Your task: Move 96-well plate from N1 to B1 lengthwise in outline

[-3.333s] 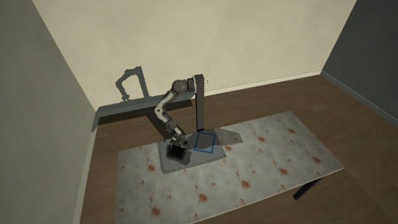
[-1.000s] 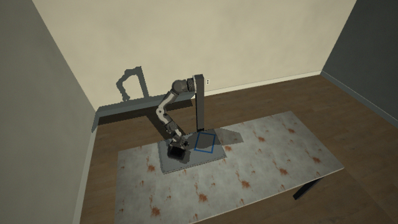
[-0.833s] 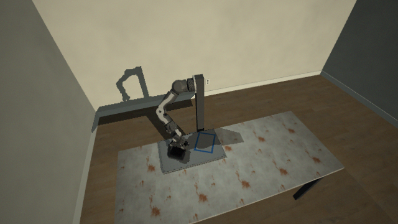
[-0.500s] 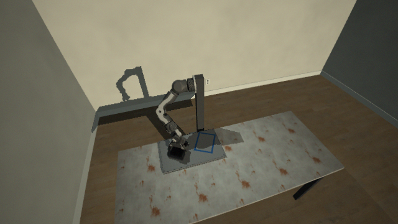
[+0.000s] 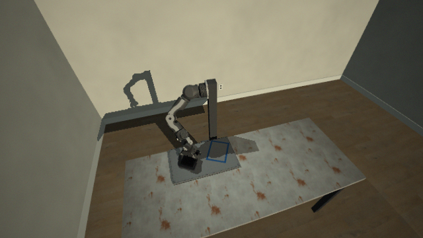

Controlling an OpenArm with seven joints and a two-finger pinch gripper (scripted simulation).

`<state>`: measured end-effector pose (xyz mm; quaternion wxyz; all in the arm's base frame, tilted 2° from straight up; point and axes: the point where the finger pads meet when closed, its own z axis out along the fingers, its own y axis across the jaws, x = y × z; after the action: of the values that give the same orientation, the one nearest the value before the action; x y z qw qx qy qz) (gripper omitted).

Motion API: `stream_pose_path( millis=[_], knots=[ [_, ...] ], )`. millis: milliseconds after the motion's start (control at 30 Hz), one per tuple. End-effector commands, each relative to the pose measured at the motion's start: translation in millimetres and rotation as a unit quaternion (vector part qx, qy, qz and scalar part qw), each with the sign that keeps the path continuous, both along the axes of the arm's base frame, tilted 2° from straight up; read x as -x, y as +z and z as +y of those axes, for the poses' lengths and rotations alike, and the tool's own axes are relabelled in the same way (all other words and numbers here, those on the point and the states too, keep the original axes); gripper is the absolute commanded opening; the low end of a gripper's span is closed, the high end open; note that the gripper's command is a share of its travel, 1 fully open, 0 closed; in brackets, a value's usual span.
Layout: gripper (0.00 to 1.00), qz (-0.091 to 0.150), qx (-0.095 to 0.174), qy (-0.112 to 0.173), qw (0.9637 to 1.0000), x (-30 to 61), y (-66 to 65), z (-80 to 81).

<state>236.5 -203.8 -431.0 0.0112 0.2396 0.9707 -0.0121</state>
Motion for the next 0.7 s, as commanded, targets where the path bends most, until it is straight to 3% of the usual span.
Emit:
stream_pose_path(
  millis=[0,667],
  knots=[
    [0.77,-0.001,0.001,0.000,1.0000,0.5,-0.1,-0.6],
    [0.77,-0.003,0.001,0.000,1.0000,-4.0,2.6,0.3]
  ],
)
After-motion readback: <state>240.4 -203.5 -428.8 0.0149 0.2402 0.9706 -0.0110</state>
